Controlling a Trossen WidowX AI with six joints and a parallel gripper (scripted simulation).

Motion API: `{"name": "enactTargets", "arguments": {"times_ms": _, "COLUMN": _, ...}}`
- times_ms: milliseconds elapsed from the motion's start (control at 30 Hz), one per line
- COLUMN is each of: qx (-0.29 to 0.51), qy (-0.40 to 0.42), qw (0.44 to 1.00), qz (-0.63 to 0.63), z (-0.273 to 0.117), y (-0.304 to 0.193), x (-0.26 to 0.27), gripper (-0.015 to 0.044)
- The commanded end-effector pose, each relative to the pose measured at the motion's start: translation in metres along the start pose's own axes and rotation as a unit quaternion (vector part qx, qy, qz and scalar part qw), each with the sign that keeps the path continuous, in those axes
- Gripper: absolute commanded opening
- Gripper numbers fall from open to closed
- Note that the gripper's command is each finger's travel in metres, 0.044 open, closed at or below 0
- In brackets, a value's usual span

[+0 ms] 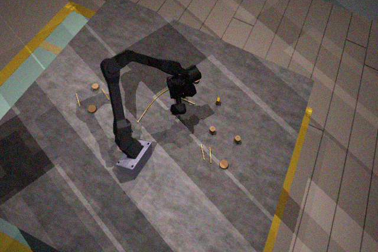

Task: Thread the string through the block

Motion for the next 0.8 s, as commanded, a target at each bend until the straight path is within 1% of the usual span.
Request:
{"name": "enactTargets", "arguments": {"times_ms": 0, "qx": 0.001, "qy": -0.005, "qw": 0.936, "qz": 0.352, "z": -0.0022, "y": 0.0037, "x": -0.0003, "gripper": 0.044}}
{"name": "enactTargets", "arguments": {"times_ms": 633, "qx": 0.001, "qy": -0.005, "qw": 0.936, "qz": 0.352, "z": -0.0022, "y": 0.0037, "x": -0.0003, "gripper": 0.044}}
{"name": "enactTargets", "arguments": {"times_ms": 767, "qx": 0.001, "qy": -0.005, "qw": 0.936, "qz": 0.352, "z": -0.0022, "y": 0.0037, "x": -0.0003, "gripper": 0.0335}}
Point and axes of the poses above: the point midway between the two fingers, 35 mm back from their tips, its own z axis out along the fingers, its own x axis across the jaws, y = z × x, the point moved 9 cm from there along -z, back along the fingers, and after that the axes turned 8 degrees about z, right-handed, at the moved point
